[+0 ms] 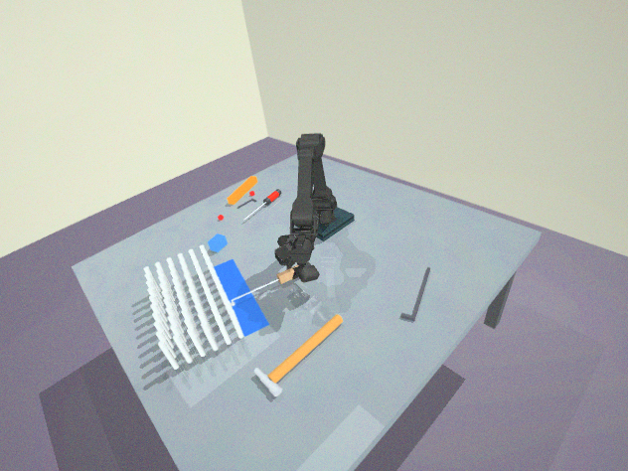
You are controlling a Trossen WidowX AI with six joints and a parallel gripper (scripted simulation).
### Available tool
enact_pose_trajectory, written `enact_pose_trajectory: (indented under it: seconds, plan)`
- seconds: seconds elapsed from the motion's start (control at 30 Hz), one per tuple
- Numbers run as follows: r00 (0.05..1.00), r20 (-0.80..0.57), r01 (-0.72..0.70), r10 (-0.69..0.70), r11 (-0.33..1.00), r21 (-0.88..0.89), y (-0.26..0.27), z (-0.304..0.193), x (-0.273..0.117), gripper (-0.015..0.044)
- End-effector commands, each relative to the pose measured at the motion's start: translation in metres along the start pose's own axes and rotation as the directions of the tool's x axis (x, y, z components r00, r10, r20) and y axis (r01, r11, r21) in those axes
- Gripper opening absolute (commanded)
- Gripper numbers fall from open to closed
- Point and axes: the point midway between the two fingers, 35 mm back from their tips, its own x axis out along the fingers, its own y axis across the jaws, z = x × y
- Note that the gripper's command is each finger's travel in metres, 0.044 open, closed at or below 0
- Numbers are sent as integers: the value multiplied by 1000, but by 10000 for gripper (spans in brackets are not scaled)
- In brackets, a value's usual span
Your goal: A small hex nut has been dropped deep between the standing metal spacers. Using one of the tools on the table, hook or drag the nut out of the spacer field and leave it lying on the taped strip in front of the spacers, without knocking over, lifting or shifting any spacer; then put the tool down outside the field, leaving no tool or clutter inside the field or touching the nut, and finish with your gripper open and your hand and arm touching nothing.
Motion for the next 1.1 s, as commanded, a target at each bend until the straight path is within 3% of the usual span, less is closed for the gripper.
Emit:
enact_pose_trajectory:
  seconds: [0.0,1.07]
  plan:
    - [1000,1,4,-4,1000,1,-2,-3,-1,0]
    - [1000,1,1,-1,1000,0,-6,-6,-28,0]
